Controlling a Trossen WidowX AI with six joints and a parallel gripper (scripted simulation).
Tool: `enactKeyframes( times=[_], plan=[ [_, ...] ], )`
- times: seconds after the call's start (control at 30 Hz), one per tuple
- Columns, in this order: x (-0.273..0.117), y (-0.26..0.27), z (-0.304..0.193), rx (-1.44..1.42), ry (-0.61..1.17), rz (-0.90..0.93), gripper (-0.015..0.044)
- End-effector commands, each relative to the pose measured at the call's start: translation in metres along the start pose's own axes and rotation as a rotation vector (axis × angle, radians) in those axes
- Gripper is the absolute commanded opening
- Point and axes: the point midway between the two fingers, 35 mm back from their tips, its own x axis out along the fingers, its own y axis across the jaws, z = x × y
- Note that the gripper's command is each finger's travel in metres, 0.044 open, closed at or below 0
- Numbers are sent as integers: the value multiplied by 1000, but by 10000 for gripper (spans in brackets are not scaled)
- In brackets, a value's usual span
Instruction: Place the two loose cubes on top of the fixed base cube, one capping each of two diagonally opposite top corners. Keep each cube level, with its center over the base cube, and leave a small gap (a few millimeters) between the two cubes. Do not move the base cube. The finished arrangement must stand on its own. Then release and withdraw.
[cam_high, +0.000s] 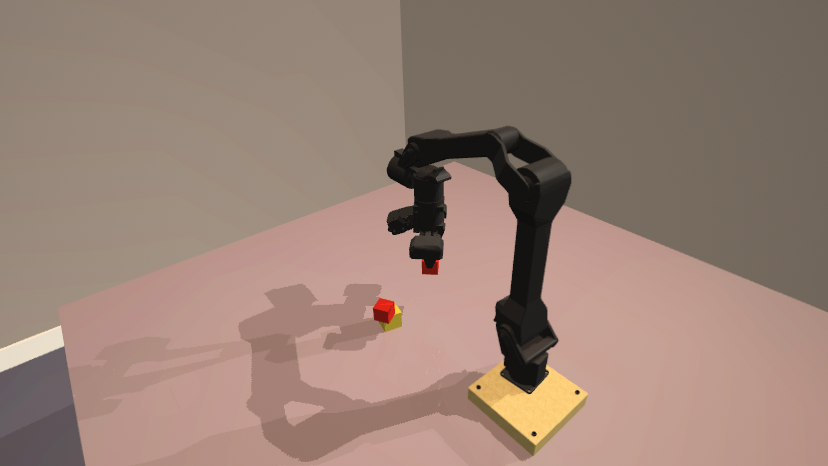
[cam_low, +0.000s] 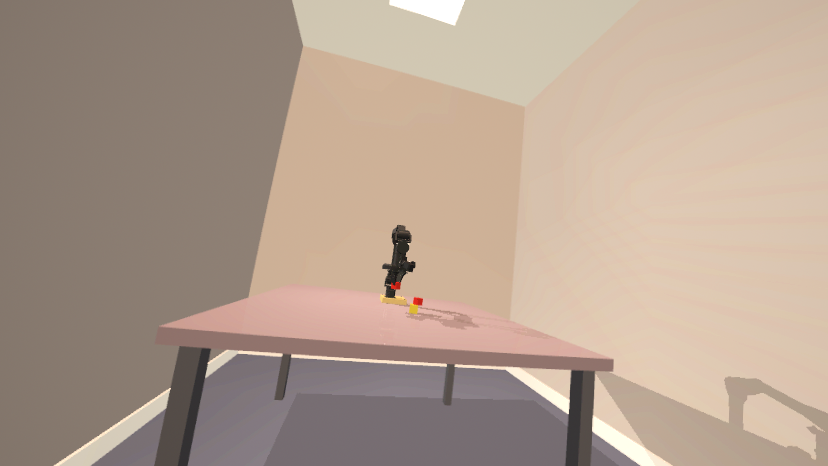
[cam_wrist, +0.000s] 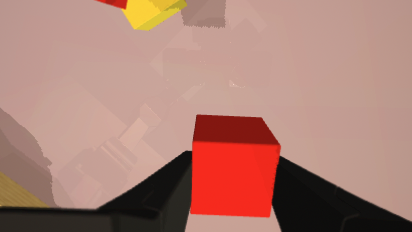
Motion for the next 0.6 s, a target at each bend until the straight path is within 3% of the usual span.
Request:
enactKeyframes(
  times=[0.0, 0.57],
  plan=[
    [-3, 1, 7, 105, -7, -6, 105],
    [-3, 11, 29, 617, -10, -3, 105]
  ],
)
